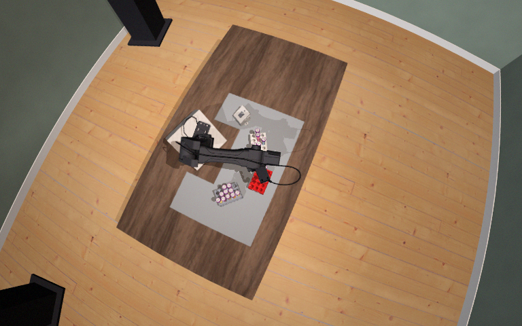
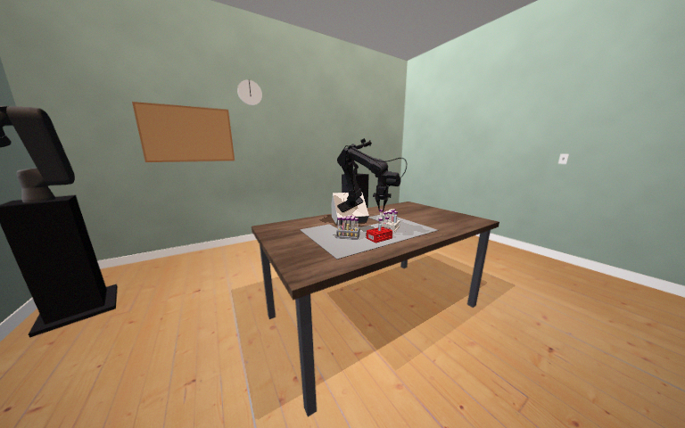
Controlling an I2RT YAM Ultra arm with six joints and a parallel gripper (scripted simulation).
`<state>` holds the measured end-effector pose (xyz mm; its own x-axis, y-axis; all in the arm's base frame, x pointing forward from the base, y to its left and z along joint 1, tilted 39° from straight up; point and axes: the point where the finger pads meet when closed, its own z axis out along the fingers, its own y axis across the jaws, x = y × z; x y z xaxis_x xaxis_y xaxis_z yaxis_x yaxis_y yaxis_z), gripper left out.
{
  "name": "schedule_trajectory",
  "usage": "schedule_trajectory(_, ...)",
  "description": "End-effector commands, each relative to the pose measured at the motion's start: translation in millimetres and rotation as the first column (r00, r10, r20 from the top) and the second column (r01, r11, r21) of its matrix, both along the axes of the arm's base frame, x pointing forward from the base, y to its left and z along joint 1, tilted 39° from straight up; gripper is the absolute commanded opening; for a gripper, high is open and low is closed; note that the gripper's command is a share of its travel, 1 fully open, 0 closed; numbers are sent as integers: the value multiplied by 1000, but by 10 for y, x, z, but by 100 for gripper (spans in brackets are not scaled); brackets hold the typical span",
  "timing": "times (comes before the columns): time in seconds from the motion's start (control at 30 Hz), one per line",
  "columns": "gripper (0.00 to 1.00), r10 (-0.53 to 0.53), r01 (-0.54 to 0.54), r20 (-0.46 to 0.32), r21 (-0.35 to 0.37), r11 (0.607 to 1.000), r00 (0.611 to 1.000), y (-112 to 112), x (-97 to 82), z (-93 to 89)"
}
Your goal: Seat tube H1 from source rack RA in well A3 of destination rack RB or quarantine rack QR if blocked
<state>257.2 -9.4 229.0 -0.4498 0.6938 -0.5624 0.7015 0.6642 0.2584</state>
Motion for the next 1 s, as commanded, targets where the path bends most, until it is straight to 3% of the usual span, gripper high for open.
schedule_trajectory(0.0, 0, 10, -10, 35, 3, 1000, 999, -3, -9, 63)
schedule_trajectory(0.07, 0, 2, -2, 48, 5, 1000, 999, -24, 11, 107)
schedule_trajectory(0.17, 0, 7, -7, 25, 2, 1000, 1000, -21, -5, 8)
schedule_trajectory(0.23, 0, 5, -5, 45, 9, 1000, 999, -26, 23, 77)
schedule_trajectory(0.37, 0, 5, -5, 24, 4, 1000, 1000, -44, 9, -16)
schedule_trajectory(0.5, 0, 9, -9, 57, 3, 1000, 998, -36, 51, 100)
schedule_trajectory(0.6, 0, 4, -4, 25, 2, 1000, 1000, -62, 25, -28)
schedule_trajectory(0.7, 0, 5, -6, 47, 7, 1000, 999, -58, 58, 44)
schedule_trajectory(0.97, 0, 3, -3, 23, -1, 1000, 1000, -81, 74, -64)
